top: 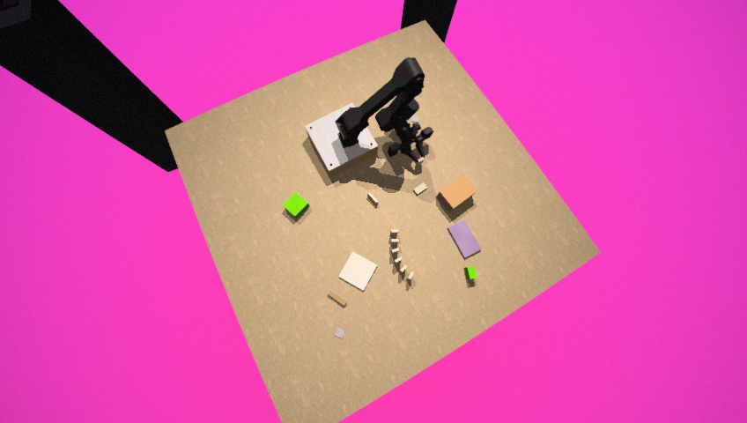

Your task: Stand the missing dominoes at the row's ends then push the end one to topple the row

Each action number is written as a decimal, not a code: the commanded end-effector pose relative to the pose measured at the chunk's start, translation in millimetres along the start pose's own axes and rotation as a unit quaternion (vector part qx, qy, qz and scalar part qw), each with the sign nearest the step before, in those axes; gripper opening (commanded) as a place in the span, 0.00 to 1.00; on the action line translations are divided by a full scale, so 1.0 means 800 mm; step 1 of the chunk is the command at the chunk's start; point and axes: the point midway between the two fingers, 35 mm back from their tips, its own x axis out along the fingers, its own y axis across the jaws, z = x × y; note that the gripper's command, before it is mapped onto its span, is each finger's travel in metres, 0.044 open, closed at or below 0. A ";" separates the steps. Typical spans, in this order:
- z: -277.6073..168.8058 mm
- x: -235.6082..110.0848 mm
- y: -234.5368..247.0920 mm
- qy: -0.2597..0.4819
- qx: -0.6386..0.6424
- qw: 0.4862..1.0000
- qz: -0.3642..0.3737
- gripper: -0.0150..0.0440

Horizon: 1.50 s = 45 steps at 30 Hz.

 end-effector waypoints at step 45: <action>0.036 0.081 0.068 0.348 -0.075 0.933 0.045 1.00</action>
